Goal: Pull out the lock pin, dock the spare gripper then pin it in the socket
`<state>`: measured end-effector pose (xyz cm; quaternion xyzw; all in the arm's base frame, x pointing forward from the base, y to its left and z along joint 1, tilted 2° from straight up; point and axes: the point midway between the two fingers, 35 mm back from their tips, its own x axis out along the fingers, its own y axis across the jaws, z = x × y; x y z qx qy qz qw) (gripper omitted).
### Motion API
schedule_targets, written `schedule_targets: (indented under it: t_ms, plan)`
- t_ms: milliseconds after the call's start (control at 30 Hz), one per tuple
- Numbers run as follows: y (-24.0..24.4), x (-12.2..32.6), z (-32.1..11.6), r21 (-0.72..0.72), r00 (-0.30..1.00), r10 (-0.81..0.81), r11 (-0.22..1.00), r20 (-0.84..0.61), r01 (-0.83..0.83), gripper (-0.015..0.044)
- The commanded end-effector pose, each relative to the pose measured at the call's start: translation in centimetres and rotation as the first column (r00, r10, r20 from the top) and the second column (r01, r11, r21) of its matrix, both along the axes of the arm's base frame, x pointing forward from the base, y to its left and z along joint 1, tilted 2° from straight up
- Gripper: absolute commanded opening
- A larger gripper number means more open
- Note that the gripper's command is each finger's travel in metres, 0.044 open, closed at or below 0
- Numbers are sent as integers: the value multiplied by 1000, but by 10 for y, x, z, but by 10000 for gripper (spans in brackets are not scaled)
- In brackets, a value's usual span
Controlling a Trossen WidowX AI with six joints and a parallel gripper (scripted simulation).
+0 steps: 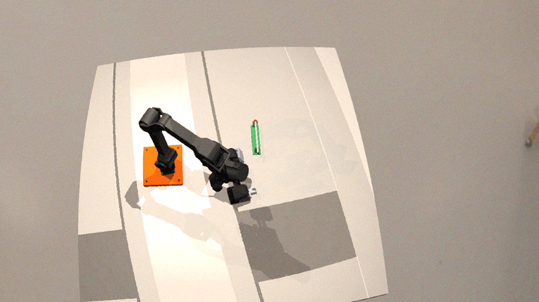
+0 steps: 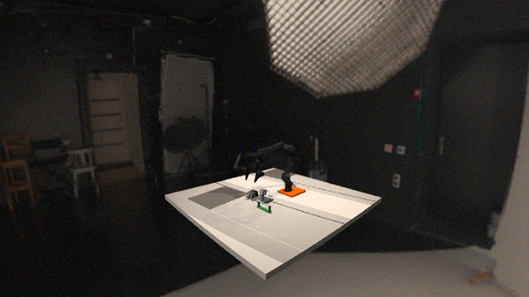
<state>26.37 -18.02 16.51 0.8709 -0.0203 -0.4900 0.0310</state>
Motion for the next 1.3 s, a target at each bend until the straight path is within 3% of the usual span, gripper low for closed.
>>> schedule_targets:
  t_ms: [0, 333, 1267]
  plan:
    - [0, 0, -14, 8, 1000, 6, 1000, -3, -6, 440]
    - [-3, 0, -68, 16, 1000, 2, 1000, -2, -2, 440]
    - [-6, 2, -110, 16, 1000, 2, 1000, -2, -2, 440]
